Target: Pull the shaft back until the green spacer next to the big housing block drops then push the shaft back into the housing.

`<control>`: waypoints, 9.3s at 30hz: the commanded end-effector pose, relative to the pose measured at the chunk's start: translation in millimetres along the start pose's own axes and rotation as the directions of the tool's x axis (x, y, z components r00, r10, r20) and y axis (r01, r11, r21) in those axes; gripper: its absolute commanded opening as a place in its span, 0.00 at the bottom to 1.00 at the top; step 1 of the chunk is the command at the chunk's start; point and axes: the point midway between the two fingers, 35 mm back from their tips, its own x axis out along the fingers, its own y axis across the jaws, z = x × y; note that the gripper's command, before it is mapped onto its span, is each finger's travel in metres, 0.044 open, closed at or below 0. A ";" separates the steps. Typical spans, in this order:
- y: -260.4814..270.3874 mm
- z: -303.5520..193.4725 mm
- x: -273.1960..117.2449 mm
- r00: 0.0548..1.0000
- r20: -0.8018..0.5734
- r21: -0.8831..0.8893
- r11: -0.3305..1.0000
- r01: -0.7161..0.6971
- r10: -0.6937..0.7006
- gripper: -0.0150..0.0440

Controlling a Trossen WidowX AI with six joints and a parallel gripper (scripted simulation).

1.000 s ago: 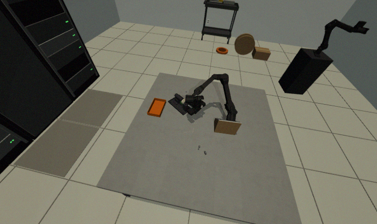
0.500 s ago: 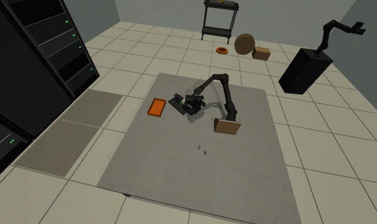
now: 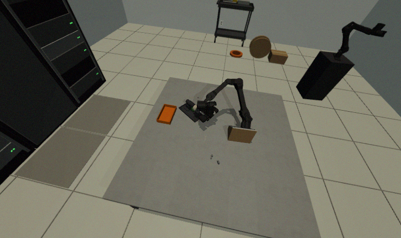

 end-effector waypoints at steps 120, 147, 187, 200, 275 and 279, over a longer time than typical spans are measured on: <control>-0.5 38.4 -0.7 1.000 0.003 0.001 1.000 0.002 -0.002 0.25; -0.5 46.7 -0.8 1.000 0.003 0.001 1.000 0.002 -0.002 0.25; -0.7 58.8 -1.0 1.000 0.004 0.001 1.000 0.002 -0.002 0.25; -0.7 62.8 -1.1 1.000 0.004 0.002 1.000 0.002 -0.002 0.25; -1.1 79.4 -0.6 1.000 -0.003 -0.001 1.000 0.004 -0.004 0.34; -1.1 79.4 -0.6 1.000 -0.003 -0.001 1.000 0.004 -0.004 0.52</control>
